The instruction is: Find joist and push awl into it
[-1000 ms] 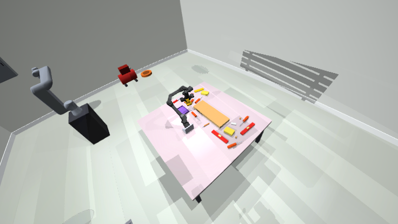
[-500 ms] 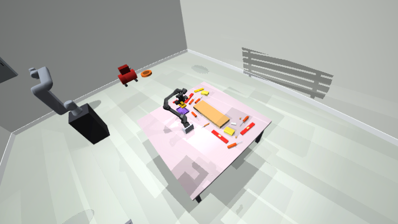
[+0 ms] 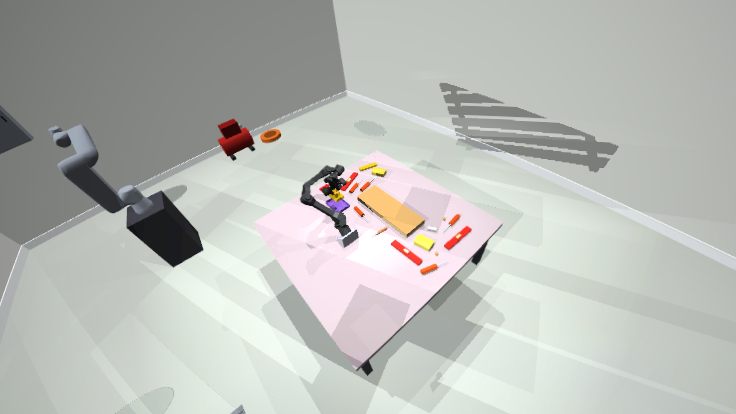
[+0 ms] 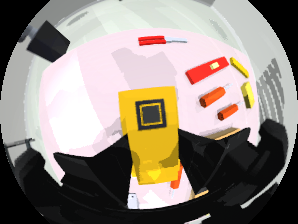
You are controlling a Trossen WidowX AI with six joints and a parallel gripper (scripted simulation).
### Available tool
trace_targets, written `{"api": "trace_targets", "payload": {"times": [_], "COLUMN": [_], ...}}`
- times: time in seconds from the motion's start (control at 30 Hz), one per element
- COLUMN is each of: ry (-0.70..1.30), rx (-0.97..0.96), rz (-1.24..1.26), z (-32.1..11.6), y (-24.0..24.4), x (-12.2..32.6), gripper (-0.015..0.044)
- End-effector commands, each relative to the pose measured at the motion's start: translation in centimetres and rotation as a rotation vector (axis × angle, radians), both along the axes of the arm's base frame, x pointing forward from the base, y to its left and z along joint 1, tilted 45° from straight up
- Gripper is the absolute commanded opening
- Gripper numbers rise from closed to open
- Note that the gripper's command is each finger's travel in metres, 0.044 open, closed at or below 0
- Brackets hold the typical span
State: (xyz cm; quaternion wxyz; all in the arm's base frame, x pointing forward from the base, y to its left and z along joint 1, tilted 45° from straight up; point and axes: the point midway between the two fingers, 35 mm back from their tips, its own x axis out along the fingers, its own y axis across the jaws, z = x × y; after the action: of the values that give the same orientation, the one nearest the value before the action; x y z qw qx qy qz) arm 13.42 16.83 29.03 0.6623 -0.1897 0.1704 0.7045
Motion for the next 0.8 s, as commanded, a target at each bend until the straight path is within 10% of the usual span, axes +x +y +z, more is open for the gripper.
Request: {"api": "trace_targets", "payload": {"times": [0.0,0.77], "ry": [-0.004,-0.008], "rx": [-0.003,-0.013], "rz": [0.000,0.003], "z": [-0.3,-2.3], "y": [0.3,2.1], "x": [0.0,0.1], "gripper": [0.0000,0.0000]}}
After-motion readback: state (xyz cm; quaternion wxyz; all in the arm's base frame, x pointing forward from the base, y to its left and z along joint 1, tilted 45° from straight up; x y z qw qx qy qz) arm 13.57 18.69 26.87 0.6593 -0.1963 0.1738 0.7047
